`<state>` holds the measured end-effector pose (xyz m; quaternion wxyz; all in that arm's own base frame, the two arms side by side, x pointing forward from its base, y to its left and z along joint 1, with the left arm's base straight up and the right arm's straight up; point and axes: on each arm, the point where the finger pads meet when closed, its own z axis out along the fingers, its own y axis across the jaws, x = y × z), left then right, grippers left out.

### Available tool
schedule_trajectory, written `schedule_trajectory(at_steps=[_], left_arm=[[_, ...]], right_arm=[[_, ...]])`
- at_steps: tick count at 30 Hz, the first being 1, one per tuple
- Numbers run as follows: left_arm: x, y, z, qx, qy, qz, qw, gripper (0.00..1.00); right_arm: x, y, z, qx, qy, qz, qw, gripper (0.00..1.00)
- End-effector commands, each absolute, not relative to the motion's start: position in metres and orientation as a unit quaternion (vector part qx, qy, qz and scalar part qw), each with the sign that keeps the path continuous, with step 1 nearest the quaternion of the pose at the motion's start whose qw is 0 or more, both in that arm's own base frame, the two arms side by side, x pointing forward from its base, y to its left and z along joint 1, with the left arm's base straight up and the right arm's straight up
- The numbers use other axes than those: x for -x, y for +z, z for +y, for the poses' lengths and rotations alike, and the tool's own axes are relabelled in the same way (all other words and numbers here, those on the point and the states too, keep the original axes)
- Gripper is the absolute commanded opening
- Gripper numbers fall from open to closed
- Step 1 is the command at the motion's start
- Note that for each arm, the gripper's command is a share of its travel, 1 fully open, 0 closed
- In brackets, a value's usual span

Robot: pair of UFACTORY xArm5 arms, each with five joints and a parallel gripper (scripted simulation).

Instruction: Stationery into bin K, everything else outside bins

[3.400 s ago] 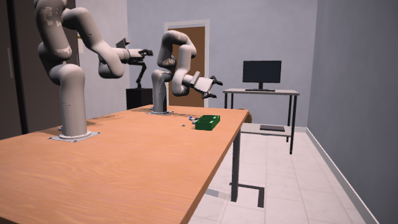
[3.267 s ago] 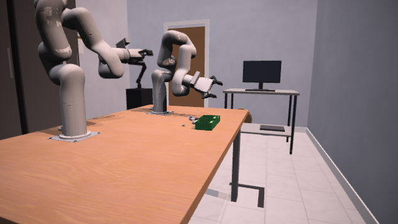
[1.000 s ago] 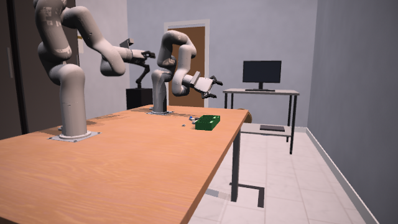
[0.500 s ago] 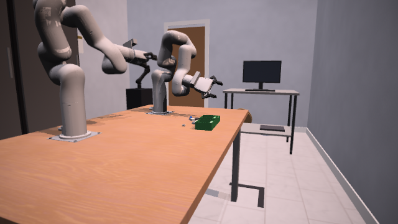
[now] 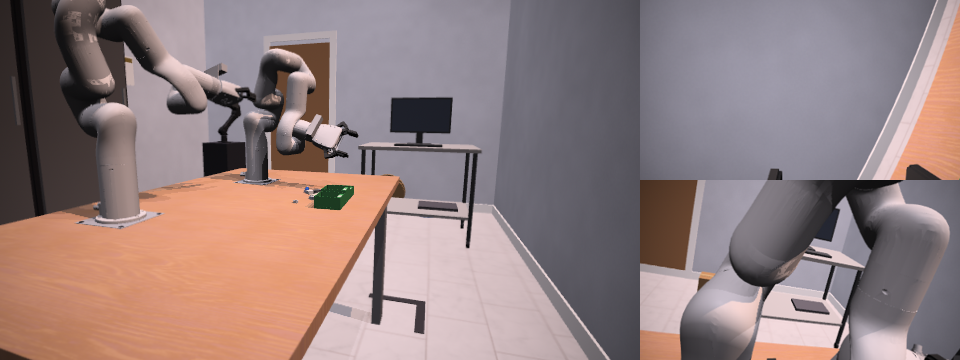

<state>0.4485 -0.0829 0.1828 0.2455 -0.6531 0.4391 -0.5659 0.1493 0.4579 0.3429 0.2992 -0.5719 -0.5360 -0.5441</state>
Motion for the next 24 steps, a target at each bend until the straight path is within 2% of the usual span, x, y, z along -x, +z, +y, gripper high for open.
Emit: schedule_trajectory(at_steps=[1, 24], left_arm=[[-0.449, 0.184, -0.083, 0.653, -0.567, 0.439, 0.246, 1.00], [-0.449, 0.184, -0.083, 0.653, -0.567, 0.439, 0.246, 1.00]], right_arm=[[-0.150, 0.341, 0.461, 0.578, -0.536, -0.539, 0.296, 1.00], [-0.155, 0.315, 0.476, 0.640, -0.445, -0.571, 0.259, 1.00]])
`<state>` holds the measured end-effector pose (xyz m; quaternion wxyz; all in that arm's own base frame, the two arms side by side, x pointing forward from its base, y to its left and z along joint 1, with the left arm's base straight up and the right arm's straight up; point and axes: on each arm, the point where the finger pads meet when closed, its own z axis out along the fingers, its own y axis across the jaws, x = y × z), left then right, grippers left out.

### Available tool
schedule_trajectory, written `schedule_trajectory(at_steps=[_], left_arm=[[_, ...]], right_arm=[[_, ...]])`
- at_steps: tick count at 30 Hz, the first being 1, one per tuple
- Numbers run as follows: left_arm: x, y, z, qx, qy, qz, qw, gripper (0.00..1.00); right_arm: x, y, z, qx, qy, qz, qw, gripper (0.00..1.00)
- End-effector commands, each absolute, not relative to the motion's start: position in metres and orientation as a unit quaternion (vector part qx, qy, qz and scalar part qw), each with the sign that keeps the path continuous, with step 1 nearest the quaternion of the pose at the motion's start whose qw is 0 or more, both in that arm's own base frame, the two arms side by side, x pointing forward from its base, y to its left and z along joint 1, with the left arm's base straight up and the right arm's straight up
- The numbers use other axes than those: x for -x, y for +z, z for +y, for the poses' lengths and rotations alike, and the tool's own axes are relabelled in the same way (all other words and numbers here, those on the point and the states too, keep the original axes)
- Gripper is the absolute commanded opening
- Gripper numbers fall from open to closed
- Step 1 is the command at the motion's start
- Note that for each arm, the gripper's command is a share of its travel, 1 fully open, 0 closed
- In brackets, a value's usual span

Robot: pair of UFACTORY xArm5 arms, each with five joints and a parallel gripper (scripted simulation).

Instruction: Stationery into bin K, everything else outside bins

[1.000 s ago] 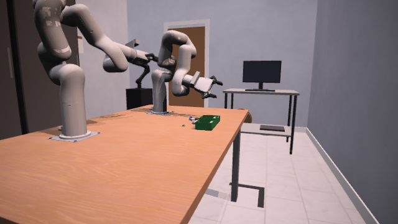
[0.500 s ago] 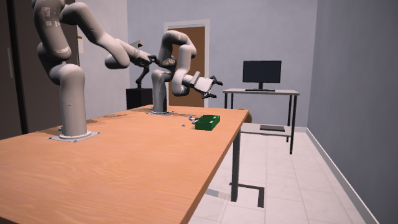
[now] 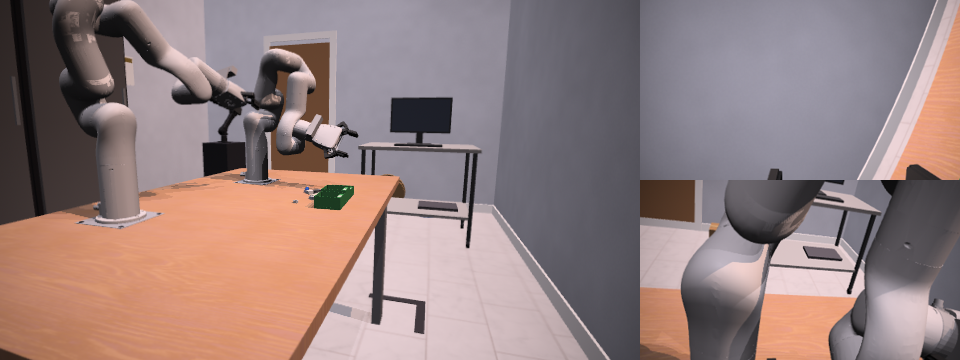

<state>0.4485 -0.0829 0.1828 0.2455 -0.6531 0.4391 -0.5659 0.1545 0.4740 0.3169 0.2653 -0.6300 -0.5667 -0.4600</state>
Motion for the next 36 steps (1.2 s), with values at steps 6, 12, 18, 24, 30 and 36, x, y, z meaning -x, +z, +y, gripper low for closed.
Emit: schedule_trajectory(at_steps=[6, 12, 18, 24, 30, 36], left_arm=[[-0.449, 0.184, -0.083, 0.653, -0.567, 0.439, 0.246, 1.00], [-0.449, 0.184, -0.083, 0.653, -0.567, 0.439, 0.246, 1.00], [-0.449, 0.184, -0.083, 0.653, -0.567, 0.439, 0.246, 1.00], [-0.449, 0.184, -0.083, 0.653, -0.567, 0.439, 0.246, 1.00], [-0.449, 0.184, -0.083, 0.653, -0.567, 0.439, 0.246, 1.00], [-0.449, 0.184, -0.083, 0.653, -0.567, 0.439, 0.246, 1.00]], right_arm=[[-0.156, 0.307, 0.477, 0.658, -0.415, -0.579, 0.245, 1.00], [-0.155, 0.302, 0.477, 0.669, -0.395, -0.584, 0.236, 1.00], [-0.155, 0.296, 0.475, 0.687, -0.363, -0.590, 0.221, 1.00], [-0.153, 0.290, 0.470, 0.703, -0.331, -0.595, 0.204, 1.00], [-0.152, 0.287, 0.467, 0.714, -0.310, -0.598, 0.193, 1.00], [-0.150, 0.283, 0.459, 0.728, -0.277, -0.601, 0.176, 1.00]])
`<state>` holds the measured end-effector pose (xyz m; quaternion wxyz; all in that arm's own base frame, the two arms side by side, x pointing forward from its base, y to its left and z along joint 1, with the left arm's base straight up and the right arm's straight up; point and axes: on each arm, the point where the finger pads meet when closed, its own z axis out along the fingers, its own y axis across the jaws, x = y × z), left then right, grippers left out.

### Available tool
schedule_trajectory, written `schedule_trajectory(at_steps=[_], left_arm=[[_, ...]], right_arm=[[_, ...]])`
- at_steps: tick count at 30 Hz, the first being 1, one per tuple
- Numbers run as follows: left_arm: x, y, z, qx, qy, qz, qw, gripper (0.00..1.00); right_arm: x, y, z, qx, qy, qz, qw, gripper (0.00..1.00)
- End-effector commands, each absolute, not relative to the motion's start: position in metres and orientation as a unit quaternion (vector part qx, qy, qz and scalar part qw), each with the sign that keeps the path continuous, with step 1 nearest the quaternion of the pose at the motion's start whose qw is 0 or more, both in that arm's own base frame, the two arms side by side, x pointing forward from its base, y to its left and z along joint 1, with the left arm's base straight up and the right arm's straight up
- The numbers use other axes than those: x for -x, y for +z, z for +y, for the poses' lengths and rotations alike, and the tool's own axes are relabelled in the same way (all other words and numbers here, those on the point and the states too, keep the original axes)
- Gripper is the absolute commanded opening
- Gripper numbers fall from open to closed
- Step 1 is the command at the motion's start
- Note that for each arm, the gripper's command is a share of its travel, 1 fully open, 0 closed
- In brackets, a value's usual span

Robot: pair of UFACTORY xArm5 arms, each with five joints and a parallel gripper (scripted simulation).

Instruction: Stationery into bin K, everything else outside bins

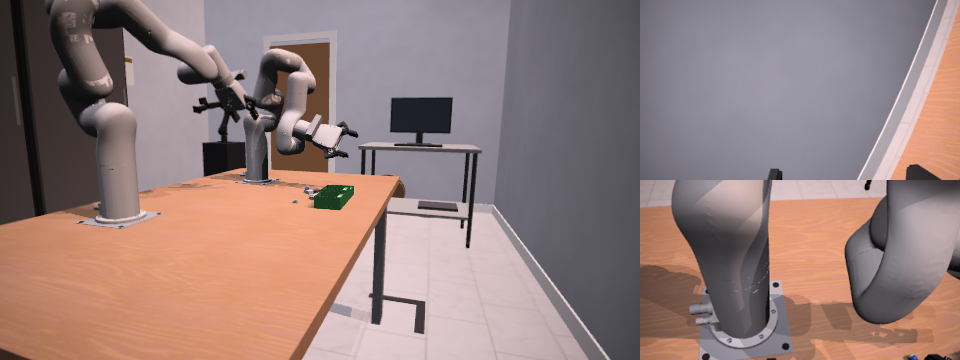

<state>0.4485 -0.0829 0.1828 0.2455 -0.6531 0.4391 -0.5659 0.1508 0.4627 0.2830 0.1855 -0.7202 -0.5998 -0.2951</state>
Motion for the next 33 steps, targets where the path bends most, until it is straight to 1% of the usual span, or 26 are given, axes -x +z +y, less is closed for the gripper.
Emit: schedule_trajectory(at_steps=[1, 33], left_arm=[[-0.449, 0.184, -0.083, 0.653, -0.567, 0.439, 0.246, 1.00], [-0.449, 0.184, -0.083, 0.653, -0.567, 0.439, 0.246, 1.00]], right_arm=[[-0.149, 0.282, 0.458, 0.731, -0.272, -0.602, 0.173, 1.00], [-0.133, 0.279, 0.408, 0.780, -0.136, -0.604, 0.092, 1.00]])
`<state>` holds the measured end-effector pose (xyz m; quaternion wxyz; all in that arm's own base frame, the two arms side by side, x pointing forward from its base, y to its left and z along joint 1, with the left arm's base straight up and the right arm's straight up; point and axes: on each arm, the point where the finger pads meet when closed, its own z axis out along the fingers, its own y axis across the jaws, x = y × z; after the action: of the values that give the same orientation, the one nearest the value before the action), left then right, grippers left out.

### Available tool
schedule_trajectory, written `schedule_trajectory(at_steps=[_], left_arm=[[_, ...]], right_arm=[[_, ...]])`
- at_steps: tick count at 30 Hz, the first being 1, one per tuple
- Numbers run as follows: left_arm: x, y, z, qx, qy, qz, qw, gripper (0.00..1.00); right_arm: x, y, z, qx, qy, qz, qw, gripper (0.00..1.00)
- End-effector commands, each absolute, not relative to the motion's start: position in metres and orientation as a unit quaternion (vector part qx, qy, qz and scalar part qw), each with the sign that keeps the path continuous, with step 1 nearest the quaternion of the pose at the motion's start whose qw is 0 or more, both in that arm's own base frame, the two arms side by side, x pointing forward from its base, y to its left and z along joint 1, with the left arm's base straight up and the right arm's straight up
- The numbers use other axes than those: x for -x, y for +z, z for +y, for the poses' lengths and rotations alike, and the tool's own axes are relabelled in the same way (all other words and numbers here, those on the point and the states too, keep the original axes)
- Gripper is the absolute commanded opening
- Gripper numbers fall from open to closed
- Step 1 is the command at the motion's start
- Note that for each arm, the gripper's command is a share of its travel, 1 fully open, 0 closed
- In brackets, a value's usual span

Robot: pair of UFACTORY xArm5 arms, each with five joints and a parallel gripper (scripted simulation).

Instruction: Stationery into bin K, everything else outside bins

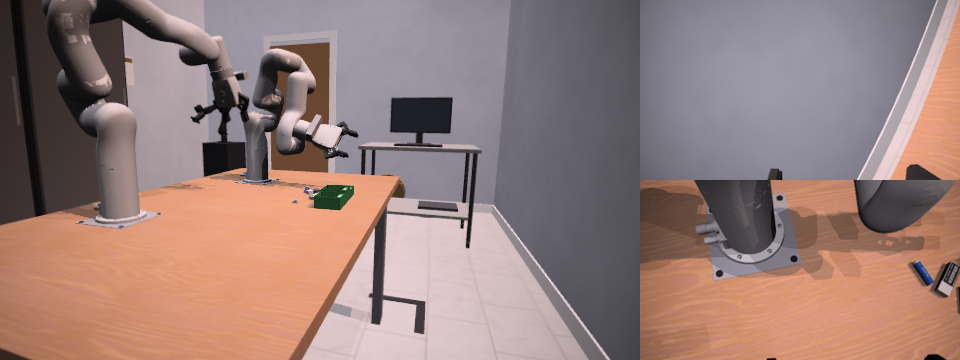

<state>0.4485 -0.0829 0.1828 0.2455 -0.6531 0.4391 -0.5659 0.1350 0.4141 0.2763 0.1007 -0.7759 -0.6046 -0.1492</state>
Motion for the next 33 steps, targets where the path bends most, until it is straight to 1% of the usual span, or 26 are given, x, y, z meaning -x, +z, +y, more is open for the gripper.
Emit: schedule_trajectory(at_steps=[1, 33], left_arm=[[-0.449, 0.184, -0.083, 0.653, -0.567, 0.439, 0.246, 1.00], [-0.449, 0.184, -0.083, 0.653, -0.567, 0.439, 0.246, 1.00]], right_arm=[[-0.132, 0.279, 0.406, 0.781, -0.132, -0.603, 0.090, 1.00], [-0.117, 0.291, 0.358, 0.803, -0.041, -0.594, 0.029, 1.00]])
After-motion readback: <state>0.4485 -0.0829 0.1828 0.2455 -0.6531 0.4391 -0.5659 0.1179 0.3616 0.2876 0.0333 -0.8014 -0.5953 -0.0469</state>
